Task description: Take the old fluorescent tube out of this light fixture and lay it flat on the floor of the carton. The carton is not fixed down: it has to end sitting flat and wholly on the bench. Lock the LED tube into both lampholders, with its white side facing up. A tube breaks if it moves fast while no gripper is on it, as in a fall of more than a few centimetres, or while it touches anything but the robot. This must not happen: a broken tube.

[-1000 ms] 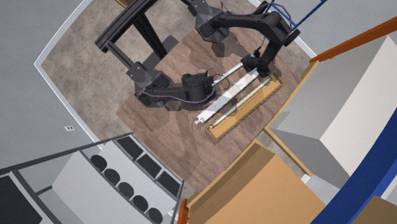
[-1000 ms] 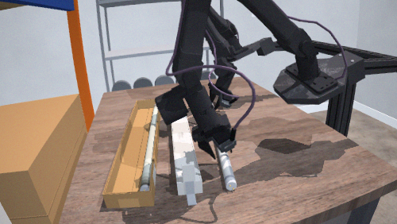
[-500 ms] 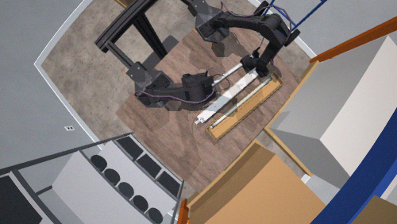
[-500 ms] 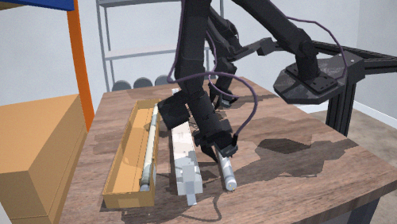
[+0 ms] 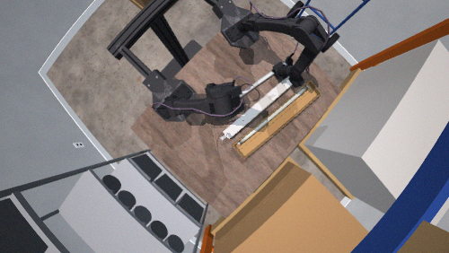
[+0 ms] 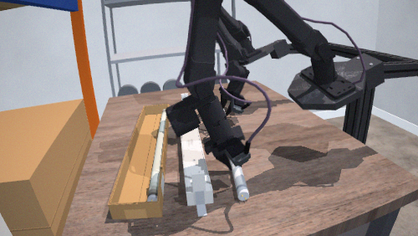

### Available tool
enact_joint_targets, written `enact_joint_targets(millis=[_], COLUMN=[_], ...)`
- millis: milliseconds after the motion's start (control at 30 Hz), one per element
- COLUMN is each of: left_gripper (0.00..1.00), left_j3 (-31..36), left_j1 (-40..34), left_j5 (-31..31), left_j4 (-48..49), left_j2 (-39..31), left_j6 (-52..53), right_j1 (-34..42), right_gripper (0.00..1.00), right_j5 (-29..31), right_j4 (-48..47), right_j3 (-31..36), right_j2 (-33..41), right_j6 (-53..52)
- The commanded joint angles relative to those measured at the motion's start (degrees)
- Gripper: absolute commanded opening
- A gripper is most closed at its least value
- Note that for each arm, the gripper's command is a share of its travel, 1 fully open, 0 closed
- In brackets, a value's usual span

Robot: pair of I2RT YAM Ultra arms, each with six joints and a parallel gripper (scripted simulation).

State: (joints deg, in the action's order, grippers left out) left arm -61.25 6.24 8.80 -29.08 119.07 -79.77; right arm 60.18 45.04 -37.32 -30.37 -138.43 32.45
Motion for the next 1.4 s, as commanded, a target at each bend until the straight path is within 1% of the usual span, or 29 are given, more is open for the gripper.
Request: enact_joint_targets(millis=[0,33,600,633,700,800,867,967,1000,1033,1100,1133,1167,1200,1233,1367], left_gripper=[0.11,0.11,0.11,0.11,0.11,0.11,0.11,0.11,0.11,0.11,0.11,0.11,0.11,0.11,0.11,0.11], left_j3=[1.1,1.1,1.1,1.1,1.1,1.1,1.1,1.1,1.1,1.1,1.1,1.1,1.1,1.1,1.1,1.1], left_j1=[-0.1,-0.1,-0.1,-0.1,-0.1,-0.1,-0.1,-0.1,-0.1,-0.1,-0.1,-0.1,-0.1,-0.1,-0.1,-0.1], left_j5=[0.1,0.1,0.1,0.1,0.1,0.1,0.1,0.1,0.1,0.1,0.1,0.1,0.1,0.1,0.1,0.1], left_j4=[0.6,0.6,0.4,0.4,0.4,0.4,0.4,0.4,0.4,0.4,0.4,0.4,0.4,0.4,0.4,0.4], left_j2=[-1.4,-1.4,-1.4,-1.4,-1.4,-1.4,-1.4,-1.4,-1.4,-1.4,-1.4,-1.4,-1.4,-1.4,-1.4,-1.4], left_j6=[0.2,0.2,0.2,0.2,0.2,0.2,0.2,0.2,0.2,0.2,0.2,0.2,0.2,0.2,0.2,0.2], right_j1=[1.2,1.2,1.2,2.2,3.3,5.6,6.6,8.9,9.2,9.6,9.6,10.6,11.1,11.0,11.1,11.1], right_gripper=[0.11,0.49,0.49,0.49,0.49,0.49,0.49,0.49,0.49,0.49,0.49,0.49,0.49,0.49,0.49,0.49], right_j5=[0.6,0.6,0.6,1.4,1.8,2.2,2.7,3.0,3.2,2.8,2.8,3.4,3.6,3.1,3.0,3.0], right_j4=[-1.0,-1.0,-1.1,3.2,5.5,10.4,12.1,16.9,17.4,16.8,16.8,20.2,21.4,19.8,20.8,20.2], right_j3=[1.4,1.4,1.4,2.5,2.6,0.7,3.8,1.7,4.4,2.1,2.1,3.9,4.5,2.5,1.2,0.9], right_j2=[1.6,1.6,1.6,2.9,4.1,7.1,8.3,11.2,11.5,11.9,11.9,13.1,13.7,13.5,13.4,13.6], right_j6=[0.4,0.4,0.2,-2.9,-4.6,-7.7,-9.2,-12.5,-12.9,-12.2,-12.2,-15.0,-15.8,-14.6,-14.9,-14.5])
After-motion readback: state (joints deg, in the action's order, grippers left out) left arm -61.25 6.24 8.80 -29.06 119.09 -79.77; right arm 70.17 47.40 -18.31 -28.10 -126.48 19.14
